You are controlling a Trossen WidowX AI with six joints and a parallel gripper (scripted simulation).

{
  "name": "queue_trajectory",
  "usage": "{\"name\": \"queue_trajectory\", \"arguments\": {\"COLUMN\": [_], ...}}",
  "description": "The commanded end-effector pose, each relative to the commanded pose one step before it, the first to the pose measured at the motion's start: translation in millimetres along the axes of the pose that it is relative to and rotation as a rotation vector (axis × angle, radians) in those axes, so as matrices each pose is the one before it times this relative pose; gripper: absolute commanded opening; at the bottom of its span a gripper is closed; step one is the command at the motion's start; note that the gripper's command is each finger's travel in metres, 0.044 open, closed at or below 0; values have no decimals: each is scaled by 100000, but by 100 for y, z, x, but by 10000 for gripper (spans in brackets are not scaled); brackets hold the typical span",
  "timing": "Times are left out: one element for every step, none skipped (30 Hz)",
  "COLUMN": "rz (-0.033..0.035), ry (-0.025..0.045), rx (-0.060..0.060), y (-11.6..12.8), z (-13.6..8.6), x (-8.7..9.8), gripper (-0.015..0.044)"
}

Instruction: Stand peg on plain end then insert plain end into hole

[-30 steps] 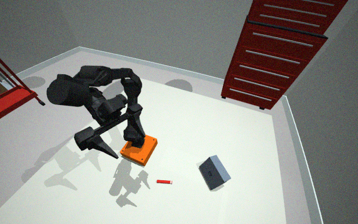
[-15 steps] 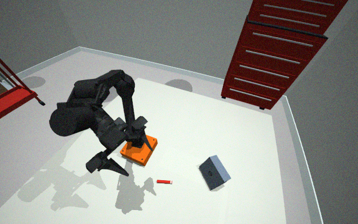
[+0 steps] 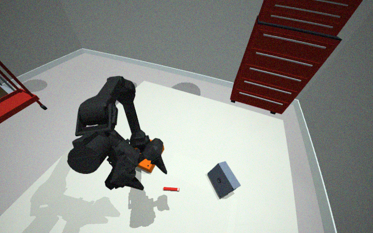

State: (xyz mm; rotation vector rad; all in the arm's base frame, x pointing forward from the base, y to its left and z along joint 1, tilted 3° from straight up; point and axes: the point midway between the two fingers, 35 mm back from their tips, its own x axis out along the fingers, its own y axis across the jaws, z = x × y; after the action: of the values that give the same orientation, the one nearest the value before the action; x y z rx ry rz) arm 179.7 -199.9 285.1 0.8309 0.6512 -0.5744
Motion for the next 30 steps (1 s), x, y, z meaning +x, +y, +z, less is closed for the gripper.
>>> {"name": "queue_trajectory", "arguments": {"rz": [-2980,-829,-876,-921,-961,-1014,-1063,-1111,-1157,-1202,-1245,-1286,-1325,-1362,-1451,-1490,-1518,-1543,-1565,-1585,-1602,-1617,-1628,-1636,-1710,-1720,-1719,-1715,-1707,-1695], "ry": [5257,1199,1171,1141,1250,1218,1180,1141,1099,1055,1009,962,912,861,707,652,591,528,465,400,334,267,199,131,64,-12,-87,-163,-239,-315], "rx": [11968,3034,3016,2998,3040,3027,3008,2989,2969,2950,2931,2912,2894,2875,3034,3033,3014,2995,2976,2957,2938,2920,2902,2884,2984,2978,2959,2940,2921,2903], "y": [-409,-78,-76,-73,-68,-66,-64,-61,-59,-57,-55,-53,-50,-48,-50,-48,-45,-43,-40,-38,-36,-34,-32,-30,-30,-28,-27,-26,-25,-24], "z": [-314,-54,-52,-50,-69,-68,-67,-66,-66,-65,-65,-65,-65,-65,-44,-45,-46,-47,-48,-49,-50,-52,-53,-55,-59,-62,-64,-67,-69,-72], "x": [1377,342,343,344,379,380,381,381,381,381,381,381,381,381,367,368,368,367,366,366,365,364,362,361,375,375,373,371,369,367], "gripper": [440,440,440,440,440,440,440,440,440,440,440,440,440,440,440,440,440,440,440,440,440,440,440,440,440,440,440,440,440,440]}}
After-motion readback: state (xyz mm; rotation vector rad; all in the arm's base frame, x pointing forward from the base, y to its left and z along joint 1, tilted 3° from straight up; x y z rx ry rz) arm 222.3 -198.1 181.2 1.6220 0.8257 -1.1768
